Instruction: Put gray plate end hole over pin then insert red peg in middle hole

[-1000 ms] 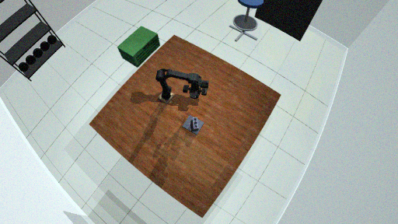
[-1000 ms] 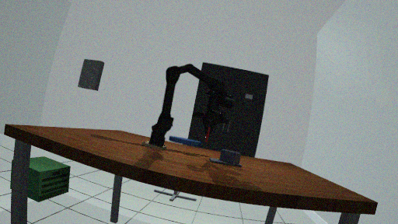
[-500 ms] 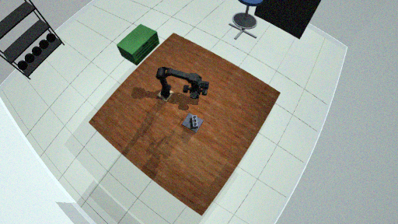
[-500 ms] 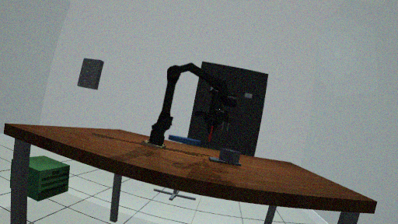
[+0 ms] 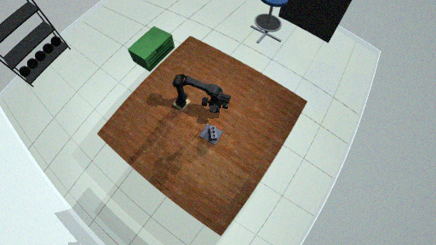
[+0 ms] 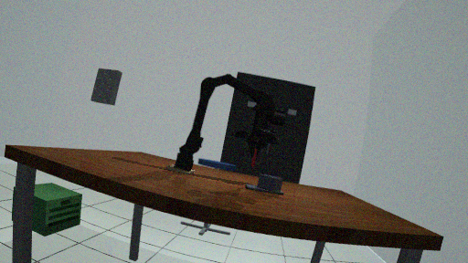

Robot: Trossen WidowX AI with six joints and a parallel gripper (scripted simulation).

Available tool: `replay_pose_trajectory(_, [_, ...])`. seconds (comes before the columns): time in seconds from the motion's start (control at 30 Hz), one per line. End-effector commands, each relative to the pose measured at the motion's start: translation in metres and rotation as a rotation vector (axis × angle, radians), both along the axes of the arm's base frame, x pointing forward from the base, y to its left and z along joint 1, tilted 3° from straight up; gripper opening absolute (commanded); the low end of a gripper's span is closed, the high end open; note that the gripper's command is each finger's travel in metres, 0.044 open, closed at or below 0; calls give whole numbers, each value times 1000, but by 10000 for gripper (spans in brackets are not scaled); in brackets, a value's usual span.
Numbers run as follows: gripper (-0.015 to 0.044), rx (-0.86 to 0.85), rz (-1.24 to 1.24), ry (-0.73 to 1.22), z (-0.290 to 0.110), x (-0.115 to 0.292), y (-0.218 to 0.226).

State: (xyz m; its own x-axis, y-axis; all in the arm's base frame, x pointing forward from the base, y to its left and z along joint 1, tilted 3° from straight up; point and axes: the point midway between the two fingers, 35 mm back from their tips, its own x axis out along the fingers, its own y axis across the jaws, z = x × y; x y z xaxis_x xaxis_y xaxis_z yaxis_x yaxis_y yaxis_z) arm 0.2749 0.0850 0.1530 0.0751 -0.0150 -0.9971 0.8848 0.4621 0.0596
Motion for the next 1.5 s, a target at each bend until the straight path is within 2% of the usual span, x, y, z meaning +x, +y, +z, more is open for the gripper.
replay_pose_trajectory(0.0, [0,2,3,5,0,7,-6])
replay_pose_trajectory(1.47, [0,-18,-18,-7,10,76,-112])
